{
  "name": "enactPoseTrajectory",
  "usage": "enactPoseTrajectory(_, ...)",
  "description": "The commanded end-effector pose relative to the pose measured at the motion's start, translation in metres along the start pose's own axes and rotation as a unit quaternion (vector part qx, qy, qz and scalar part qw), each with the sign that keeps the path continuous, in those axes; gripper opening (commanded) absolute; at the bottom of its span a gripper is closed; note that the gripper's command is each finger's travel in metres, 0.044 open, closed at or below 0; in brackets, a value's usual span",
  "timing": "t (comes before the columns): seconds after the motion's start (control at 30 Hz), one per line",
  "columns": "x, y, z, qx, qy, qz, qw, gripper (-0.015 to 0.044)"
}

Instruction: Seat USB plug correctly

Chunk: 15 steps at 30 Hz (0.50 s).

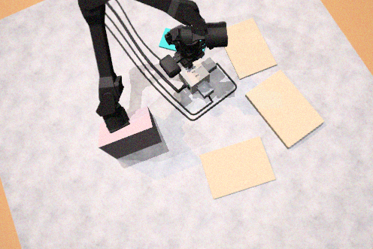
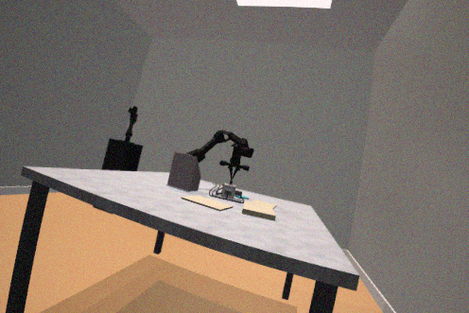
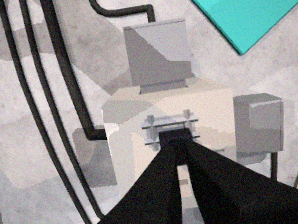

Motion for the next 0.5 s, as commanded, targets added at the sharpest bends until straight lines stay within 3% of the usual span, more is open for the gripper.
enactPoseTrajectory(0.0,-0.0014,0.0010,0.0001,-0.003,-0.002,0.000,1.000,0.0000)
enactPoseTrajectory(0.47,-0.0031,0.0009,0.0002,-0.003,-0.002,0.000,1.000,0.0000)
Point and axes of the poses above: the point midway between the two fingers, 35 mm back from their tips, its own x axis back along the fingers, its own y axis across the jaws, z = x × y, the point moved 5 cm from there along x, back along the fingers, and after that the axes turned 5 degrees about -x, right-handed, at the moved point
